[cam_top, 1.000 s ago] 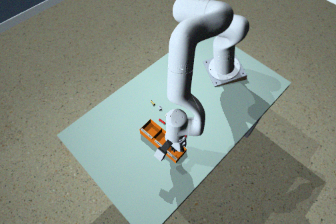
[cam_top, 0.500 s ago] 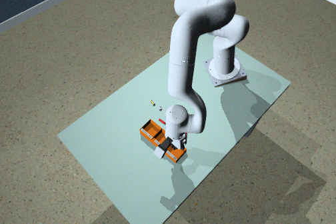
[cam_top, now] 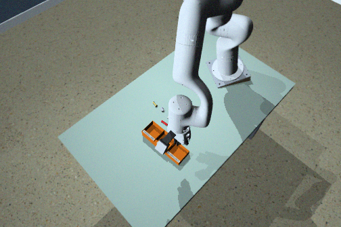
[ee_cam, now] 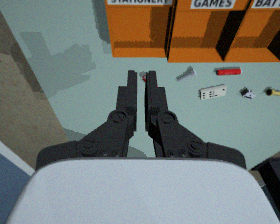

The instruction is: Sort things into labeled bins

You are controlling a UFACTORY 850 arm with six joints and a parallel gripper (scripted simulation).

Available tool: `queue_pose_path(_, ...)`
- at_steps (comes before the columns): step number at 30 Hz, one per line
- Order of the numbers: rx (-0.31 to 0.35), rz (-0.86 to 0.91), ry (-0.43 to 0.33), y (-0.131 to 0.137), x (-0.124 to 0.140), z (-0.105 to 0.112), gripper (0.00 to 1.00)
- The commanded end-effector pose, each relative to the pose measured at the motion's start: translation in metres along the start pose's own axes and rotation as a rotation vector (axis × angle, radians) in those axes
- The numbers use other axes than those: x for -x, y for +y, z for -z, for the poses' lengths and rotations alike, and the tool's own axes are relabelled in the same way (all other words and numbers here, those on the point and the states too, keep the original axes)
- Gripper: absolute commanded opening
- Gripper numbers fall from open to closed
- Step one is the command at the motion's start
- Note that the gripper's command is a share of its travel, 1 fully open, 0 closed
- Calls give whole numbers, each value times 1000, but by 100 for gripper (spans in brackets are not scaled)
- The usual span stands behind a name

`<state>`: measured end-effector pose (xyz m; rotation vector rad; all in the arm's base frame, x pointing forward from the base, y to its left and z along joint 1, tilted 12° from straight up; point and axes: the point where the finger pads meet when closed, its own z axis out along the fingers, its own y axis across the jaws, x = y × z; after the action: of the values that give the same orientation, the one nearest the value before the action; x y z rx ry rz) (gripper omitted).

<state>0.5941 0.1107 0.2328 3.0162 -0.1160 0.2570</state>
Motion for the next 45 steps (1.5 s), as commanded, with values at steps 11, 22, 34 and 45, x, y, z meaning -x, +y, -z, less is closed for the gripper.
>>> queue_pose_path(11,0,0,1,0,0,49,7)
queue_pose_path(22,3,239,1,44,22,16,23)
queue_pose_path(34,21,553,-5,112,57,-35,23)
queue_pose_path(45,34,819,-14,167,85,-76,23)
